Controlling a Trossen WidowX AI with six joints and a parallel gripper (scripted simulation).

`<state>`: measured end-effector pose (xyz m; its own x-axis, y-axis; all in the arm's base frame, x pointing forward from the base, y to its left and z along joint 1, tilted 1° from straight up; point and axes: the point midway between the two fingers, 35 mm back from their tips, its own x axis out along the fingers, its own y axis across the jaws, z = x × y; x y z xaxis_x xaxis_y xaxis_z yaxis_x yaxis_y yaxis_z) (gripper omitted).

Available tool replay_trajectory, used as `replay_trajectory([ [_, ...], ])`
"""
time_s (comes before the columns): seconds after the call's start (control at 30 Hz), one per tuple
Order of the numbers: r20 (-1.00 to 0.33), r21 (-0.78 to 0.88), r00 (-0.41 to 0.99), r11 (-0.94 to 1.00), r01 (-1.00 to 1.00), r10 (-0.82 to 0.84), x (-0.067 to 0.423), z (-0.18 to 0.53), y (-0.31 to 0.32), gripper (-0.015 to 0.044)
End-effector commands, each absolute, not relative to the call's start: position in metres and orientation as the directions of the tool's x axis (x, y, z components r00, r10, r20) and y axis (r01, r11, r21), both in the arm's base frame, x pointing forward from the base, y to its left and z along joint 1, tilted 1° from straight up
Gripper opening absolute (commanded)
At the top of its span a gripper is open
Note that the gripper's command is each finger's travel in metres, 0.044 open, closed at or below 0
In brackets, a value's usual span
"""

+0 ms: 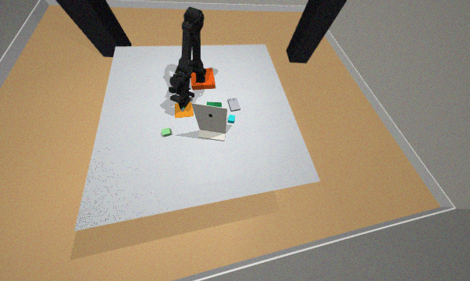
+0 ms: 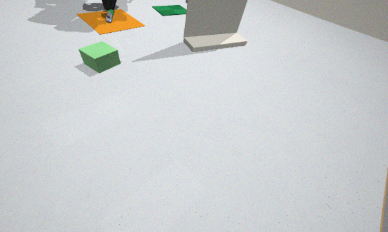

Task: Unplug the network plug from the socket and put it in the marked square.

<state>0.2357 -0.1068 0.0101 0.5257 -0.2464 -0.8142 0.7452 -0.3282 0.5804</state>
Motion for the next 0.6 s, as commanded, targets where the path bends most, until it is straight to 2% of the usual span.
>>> replay_trajectory([
  [0.0,-0.813,0.582,0.527,-0.328,0.744,-0.247,0.2349,0.0128,-0.1063,0.0156],
  [0.57,-0.814,0.581,0.527,-0.327,0.745,-0.245,0.2289,0.0226,-0.1026,0.0156],
])
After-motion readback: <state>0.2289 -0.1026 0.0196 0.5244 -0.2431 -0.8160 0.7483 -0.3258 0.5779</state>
